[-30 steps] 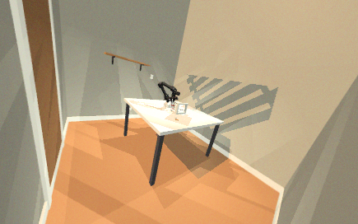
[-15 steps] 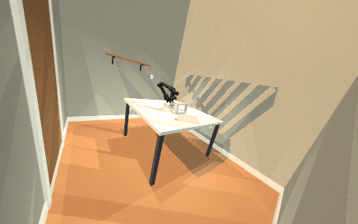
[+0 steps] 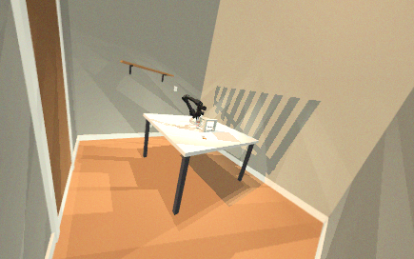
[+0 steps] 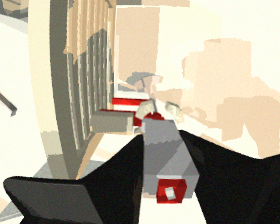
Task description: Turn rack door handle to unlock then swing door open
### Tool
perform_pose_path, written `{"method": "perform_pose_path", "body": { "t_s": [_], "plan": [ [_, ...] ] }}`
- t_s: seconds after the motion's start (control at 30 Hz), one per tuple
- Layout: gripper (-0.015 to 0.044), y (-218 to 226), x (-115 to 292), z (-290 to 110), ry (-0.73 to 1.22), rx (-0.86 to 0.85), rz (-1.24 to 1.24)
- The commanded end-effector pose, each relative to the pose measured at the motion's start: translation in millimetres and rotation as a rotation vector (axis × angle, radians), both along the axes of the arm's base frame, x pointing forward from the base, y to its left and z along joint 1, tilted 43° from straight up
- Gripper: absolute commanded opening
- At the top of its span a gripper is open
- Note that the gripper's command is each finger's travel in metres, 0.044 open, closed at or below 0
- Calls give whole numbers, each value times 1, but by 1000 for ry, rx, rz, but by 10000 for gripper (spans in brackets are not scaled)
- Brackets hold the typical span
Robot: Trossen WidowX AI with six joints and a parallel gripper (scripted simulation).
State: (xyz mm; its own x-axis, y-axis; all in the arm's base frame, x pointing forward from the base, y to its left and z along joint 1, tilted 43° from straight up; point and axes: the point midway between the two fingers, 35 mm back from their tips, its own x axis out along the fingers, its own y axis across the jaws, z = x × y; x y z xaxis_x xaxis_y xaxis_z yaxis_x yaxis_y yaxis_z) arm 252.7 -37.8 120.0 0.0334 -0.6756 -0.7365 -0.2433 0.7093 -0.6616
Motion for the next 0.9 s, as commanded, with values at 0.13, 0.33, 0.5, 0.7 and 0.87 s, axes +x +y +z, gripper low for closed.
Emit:
{"method": "perform_pose_path", "body": {
  "t_s": [0.13,0.33,0.5,0.7,0.87],
  "plan": [
    [143,0,0,1,4,-3,9],
    [284,0,0,1,4,-3,9],
    [284,3,1,4,8,-3,14],
    [284,9,1,10,15,-2,22],
    [284,14,1,15,20,-2,29]
  ]
}}
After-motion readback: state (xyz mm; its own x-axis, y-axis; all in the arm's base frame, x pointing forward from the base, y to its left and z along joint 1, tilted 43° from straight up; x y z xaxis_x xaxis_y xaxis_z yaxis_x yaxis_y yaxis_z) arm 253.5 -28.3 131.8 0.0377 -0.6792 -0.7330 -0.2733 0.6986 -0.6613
